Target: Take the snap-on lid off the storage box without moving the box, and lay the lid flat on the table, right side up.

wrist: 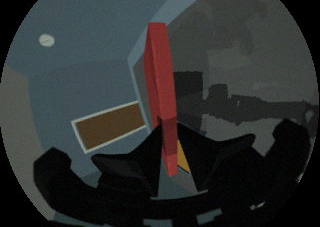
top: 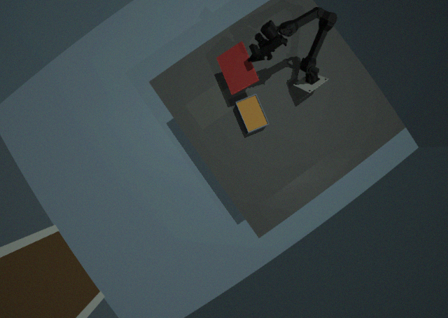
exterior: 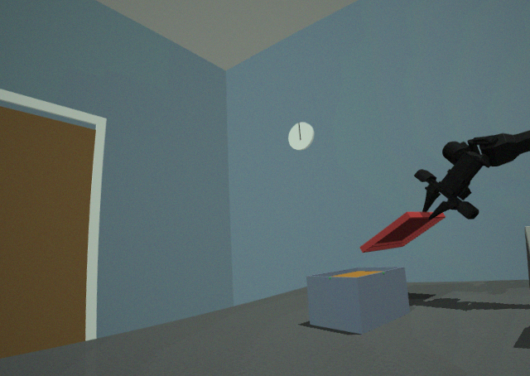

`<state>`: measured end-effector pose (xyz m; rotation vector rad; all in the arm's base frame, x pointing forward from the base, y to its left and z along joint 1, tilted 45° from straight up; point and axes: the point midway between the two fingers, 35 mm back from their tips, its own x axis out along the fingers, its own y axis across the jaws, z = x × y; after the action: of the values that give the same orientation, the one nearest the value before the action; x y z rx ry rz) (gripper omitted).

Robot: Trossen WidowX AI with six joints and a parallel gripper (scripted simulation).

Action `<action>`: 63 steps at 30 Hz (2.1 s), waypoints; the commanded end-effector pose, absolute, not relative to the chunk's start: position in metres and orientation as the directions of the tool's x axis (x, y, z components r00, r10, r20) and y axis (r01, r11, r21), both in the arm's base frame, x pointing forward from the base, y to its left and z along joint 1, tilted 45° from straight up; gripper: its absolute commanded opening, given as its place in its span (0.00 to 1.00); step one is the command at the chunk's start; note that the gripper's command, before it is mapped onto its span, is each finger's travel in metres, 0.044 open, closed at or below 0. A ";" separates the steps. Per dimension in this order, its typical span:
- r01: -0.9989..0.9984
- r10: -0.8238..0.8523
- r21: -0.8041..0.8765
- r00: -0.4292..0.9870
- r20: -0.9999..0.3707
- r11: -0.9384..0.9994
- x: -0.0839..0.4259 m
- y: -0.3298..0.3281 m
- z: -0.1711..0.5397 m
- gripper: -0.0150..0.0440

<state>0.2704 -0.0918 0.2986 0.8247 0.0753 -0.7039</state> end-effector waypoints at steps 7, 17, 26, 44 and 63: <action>0.589 -0.538 0.653 0.782 -0.314 0.476 0.266 -0.102 0.315 0.25; 0.589 -0.538 0.653 0.782 -0.313 0.476 0.267 -0.105 0.306 0.25; 0.589 -0.538 0.653 0.783 -0.313 0.477 0.267 -0.111 0.298 0.25; 0.588 -0.539 0.652 0.783 -0.311 0.478 0.268 -0.121 0.289 0.25; 0.588 -0.539 0.652 0.783 -0.310 0.478 0.268 -0.132 0.278 0.25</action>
<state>0.2672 -0.1314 0.2813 0.8251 0.0598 -0.6981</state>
